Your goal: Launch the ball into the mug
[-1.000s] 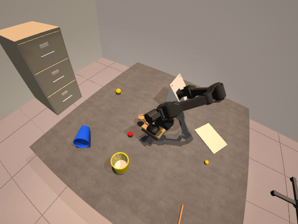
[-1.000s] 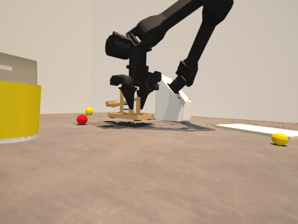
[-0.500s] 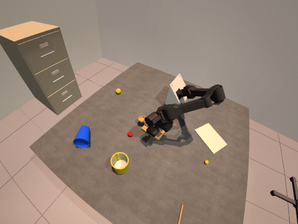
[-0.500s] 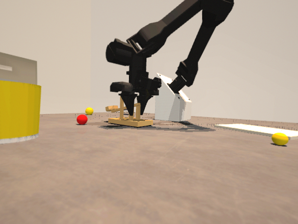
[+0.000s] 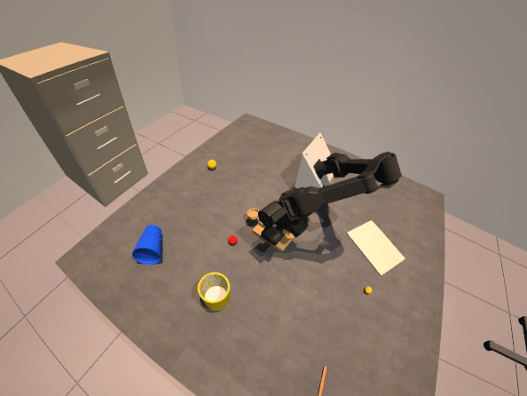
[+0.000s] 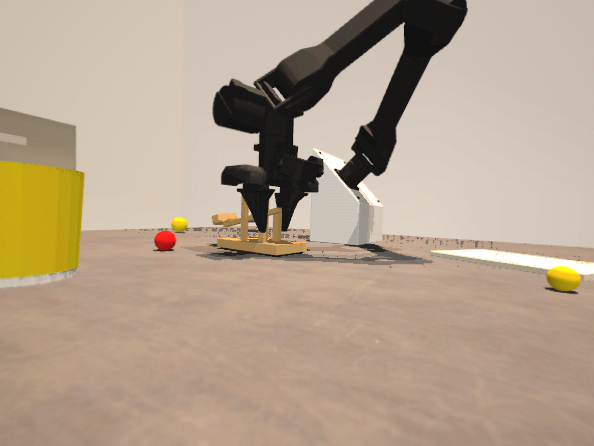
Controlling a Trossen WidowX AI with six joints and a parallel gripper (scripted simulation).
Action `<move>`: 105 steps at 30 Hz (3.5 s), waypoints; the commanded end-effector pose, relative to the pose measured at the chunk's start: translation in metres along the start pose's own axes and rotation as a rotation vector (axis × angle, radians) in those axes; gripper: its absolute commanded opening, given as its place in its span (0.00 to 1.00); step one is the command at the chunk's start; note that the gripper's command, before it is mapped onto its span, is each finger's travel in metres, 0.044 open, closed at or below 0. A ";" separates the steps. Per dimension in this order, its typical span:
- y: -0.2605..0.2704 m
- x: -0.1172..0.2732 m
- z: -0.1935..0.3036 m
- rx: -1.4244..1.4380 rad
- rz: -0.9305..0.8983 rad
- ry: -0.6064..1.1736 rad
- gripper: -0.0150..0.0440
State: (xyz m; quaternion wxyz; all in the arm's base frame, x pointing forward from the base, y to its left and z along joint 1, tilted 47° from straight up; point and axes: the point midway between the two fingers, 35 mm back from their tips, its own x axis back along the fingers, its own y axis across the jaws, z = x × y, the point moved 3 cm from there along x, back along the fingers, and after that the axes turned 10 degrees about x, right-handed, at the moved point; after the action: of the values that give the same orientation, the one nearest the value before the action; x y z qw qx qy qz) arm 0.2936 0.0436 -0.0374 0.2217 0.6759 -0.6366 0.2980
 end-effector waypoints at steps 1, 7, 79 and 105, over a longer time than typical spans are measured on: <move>0.000 0.001 0.000 0.003 0.002 0.000 0.83; -0.002 0.076 0.002 0.000 0.001 0.008 1.00; 0.000 -0.001 0.000 0.003 0.009 0.003 0.45; -0.005 0.047 0.003 -0.550 0.008 0.001 0.25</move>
State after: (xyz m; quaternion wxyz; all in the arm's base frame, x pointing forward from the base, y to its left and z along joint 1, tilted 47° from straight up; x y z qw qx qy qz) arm 0.2951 0.0093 -0.0070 0.3718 0.6053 -0.6896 0.1408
